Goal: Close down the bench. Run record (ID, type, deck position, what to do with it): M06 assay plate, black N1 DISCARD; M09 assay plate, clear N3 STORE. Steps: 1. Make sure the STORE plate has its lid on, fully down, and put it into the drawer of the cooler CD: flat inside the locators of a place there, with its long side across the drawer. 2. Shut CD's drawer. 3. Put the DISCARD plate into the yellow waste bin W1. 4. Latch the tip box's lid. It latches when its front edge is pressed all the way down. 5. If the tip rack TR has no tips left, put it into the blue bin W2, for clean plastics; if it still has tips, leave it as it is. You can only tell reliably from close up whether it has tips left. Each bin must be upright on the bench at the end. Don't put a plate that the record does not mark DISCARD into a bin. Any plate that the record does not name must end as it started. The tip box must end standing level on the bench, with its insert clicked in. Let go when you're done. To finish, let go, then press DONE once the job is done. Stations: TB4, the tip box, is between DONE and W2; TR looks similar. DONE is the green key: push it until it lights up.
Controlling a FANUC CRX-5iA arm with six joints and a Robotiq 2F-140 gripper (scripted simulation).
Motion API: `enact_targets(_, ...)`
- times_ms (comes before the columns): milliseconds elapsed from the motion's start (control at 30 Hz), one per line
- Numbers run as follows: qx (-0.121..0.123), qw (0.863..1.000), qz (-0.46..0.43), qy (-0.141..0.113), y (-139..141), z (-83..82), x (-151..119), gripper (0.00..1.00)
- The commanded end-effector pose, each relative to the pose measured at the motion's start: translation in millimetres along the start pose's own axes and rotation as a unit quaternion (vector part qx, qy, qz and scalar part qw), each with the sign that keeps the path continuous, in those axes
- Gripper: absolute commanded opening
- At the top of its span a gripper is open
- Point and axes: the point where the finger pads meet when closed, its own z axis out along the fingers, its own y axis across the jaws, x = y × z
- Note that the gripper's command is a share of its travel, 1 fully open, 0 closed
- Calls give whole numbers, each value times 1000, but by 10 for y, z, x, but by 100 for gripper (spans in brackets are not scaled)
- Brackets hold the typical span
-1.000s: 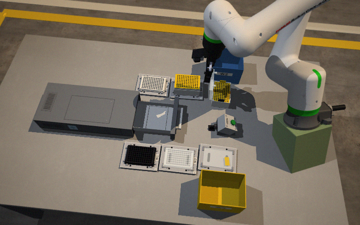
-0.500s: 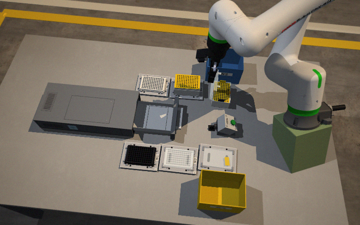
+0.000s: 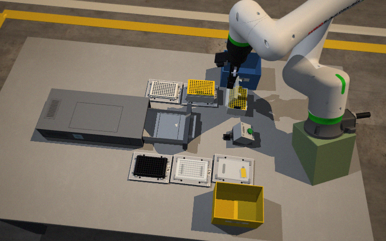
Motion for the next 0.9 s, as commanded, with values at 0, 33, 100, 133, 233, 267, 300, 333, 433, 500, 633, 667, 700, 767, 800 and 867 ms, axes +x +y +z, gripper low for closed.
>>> enact_targets(0, 0, 1000, 0, 1, 0, -10, -33, 10)
enact_targets(33, 0, 1000, 0, 1, 0, -12, -46, 10)
enact_targets(100, 0, 1000, 0, 1, 0, -16, -72, 10)
enact_targets(133, 0, 1000, 0, 1, 0, -18, -85, 10)
enact_targets(233, 0, 1000, 0, 1, 0, -23, -125, 10)
enact_targets(267, 0, 1000, 0, 1, 0, -25, -138, 10)
enact_targets(300, 0, 1000, 0, 1, 0, -25, -138, 10)
enact_targets(333, 0, 1000, 0, 1, 0, -25, -138, 10)
enact_targets(433, 0, 1000, 0, 1, 0, -30, -178, 10)
enact_targets(500, 0, 1000, 0, 1, 0, -34, -204, 10)
enact_targets(633, 0, 1000, 0, 1, 0, -35, -216, 10)
enact_targets(667, 0, 1000, 0, 1, 0, -35, -216, 10)
enact_targets(700, 0, 1000, 0, 1, 0, -35, -216, 10)
enact_targets(767, 0, 1000, 0, 1, 0, -35, -216, 10)
enact_targets(800, 0, 1000, 0, 1, 0, -35, -216, 10)
enact_targets(867, 0, 1000, 0, 1, 0, -35, -216, 10)
